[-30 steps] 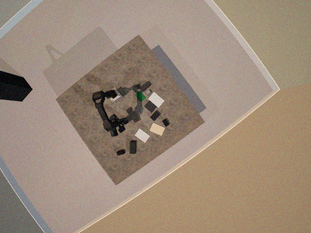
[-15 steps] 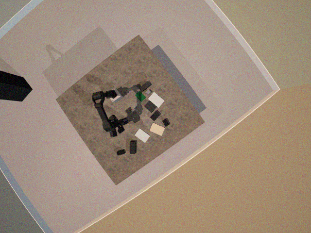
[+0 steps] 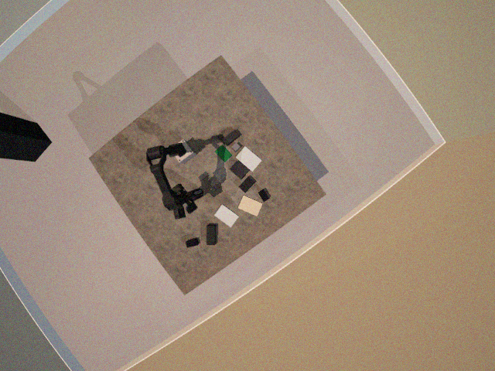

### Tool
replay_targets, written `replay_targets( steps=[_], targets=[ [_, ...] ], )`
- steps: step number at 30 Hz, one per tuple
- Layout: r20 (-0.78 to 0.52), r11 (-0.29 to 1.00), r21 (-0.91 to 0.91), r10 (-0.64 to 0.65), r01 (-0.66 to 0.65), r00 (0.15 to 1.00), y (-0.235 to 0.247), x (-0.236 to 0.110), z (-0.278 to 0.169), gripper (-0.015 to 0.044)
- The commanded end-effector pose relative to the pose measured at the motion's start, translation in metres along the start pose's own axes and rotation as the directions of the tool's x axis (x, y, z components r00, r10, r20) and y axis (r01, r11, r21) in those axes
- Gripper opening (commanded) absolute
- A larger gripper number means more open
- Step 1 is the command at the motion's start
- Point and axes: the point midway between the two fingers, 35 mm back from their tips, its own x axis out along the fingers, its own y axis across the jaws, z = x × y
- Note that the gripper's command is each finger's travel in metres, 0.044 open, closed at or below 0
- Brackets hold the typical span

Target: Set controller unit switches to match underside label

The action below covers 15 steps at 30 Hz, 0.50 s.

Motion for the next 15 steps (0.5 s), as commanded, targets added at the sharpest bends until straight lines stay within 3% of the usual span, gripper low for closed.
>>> replay_targets(
  steps=[1, 15],
  targets=[
    [0.009, 1.0, -0.003, -0.015, 0.015, 1.0, 0.0, 0.006, 0.004, 0.0337],
    [0.042, 1.0, -0.003, -0.015, 0.015, 0.999, 0.0, 0.009, 0.014, 0.0337]
  ],
)
